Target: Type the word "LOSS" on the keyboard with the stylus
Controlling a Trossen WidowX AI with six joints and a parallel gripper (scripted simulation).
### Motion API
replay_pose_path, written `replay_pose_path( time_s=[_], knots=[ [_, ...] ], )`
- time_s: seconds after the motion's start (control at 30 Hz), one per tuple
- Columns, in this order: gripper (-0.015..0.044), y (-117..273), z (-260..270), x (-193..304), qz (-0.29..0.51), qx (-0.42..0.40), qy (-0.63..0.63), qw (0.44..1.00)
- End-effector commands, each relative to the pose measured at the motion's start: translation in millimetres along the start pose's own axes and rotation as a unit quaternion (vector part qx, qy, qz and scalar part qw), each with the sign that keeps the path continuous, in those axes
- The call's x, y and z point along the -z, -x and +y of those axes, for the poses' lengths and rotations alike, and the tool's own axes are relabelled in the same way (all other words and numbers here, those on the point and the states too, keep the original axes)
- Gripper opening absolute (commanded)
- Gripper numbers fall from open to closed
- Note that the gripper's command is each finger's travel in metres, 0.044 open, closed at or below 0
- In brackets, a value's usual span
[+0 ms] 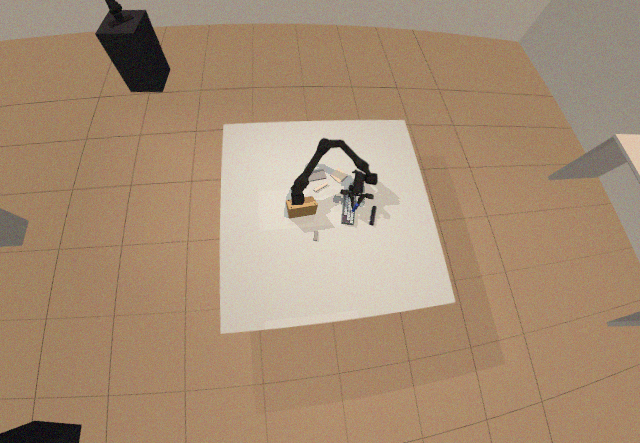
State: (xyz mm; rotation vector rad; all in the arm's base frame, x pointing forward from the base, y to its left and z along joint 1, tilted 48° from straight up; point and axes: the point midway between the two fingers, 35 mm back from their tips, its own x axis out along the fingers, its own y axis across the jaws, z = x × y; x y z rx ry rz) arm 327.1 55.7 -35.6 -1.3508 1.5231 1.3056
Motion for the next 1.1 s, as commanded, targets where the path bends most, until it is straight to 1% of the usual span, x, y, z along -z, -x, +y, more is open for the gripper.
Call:
replay_pose_path(
  time_s=[0.0,0.33,0.6,1.07],
  knots=[
    [0.0081,-2,1,-3,-0.003,-0.001,-0.003,1.000],
    [0.0081,0,1,0,-0.002,-0.001,-0.003,1.000],
    [0.0081,17,0,30,-0.002,-0.001,-0.003,1.000],
    [0.0081,17,1,31,-0.002,-0.001,-0.003,1.000]
  ],
)
